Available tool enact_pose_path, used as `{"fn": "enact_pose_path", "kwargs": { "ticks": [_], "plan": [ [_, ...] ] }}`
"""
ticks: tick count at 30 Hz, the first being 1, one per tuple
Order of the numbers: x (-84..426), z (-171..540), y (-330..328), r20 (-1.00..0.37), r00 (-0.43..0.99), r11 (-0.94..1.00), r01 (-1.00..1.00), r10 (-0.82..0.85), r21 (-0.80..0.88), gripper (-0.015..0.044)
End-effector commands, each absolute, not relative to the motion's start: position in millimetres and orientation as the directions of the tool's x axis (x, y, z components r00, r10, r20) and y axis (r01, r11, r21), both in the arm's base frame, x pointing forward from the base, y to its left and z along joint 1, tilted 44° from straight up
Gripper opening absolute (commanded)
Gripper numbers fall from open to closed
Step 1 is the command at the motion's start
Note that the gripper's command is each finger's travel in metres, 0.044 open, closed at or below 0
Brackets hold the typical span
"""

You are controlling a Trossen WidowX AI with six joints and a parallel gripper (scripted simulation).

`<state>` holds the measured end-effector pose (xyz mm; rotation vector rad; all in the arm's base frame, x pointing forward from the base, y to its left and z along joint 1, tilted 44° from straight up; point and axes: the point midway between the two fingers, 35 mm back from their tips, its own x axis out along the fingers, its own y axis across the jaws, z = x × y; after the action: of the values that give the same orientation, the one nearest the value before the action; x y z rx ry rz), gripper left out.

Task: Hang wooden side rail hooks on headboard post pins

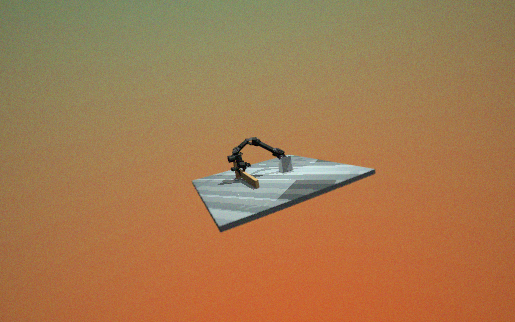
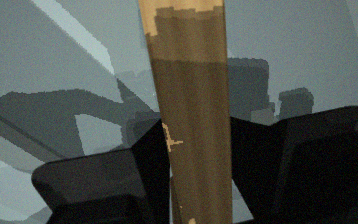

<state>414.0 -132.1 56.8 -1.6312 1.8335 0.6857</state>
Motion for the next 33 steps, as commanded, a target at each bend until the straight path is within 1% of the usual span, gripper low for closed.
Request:
{"fn": "enact_pose_path", "kwargs": {
  "ticks": [1,33],
  "plan": [
    [415.8,61.0,-129.7,-0.717,-0.066,0.109,-0.994,-0.694,-0.013,0.0],
    [414.6,63.6,-132.0,-0.717,-0.067,0.109,-0.994,-0.694,-0.013,0.0]
  ]
}}
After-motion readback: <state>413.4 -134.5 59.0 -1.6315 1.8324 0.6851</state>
